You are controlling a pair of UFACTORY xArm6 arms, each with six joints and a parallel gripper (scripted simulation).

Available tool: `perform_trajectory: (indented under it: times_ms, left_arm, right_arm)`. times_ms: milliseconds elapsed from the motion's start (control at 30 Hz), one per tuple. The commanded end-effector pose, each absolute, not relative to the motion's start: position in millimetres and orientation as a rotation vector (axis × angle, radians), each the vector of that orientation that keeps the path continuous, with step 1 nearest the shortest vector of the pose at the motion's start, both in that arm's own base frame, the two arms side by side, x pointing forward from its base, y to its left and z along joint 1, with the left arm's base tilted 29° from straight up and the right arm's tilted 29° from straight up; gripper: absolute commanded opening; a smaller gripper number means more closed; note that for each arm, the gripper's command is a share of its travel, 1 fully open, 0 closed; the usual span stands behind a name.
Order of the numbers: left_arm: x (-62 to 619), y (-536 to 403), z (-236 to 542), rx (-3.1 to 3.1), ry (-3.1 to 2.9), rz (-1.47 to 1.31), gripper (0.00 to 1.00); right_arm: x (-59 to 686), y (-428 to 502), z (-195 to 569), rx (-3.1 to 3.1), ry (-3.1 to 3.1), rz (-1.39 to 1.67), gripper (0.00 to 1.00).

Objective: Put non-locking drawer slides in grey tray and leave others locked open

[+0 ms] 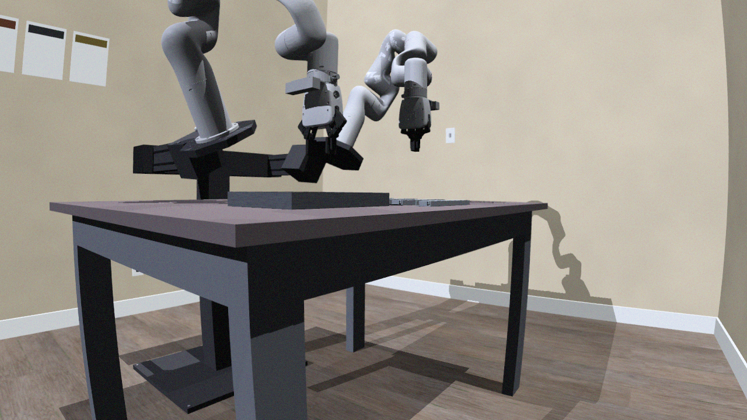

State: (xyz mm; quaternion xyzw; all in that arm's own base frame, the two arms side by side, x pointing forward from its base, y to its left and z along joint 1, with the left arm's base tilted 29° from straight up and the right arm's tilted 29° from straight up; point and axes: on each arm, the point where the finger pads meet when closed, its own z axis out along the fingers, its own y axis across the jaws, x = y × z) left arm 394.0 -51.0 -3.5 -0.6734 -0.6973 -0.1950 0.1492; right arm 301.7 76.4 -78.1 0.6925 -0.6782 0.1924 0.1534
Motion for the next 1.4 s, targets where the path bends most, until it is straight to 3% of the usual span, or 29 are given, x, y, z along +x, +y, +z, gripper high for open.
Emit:
perform_trajectory:
  times_ms: [0,333,667,1367]
  left_arm:
    - [385,-82,-37,-1.935,-2.006,-0.571,0.0]
    - [363,-135,-97,-1.936,-2.007,-0.57,0.0]
    - [359,-145,-108,-1.936,-2.007,-0.57,0.0]
    - [359,-145,-108,-1.936,-2.007,-0.57,0.0]
  right_arm:
    - [297,112,-98,1.985,-1.946,0.556,0.67]
    - [280,185,-138,1.985,-1.946,0.555,0.67]
    - [273,217,-156,1.985,-1.946,0.555,0.67]
    - [275,195,-203,1.985,-1.946,0.555,0.67]
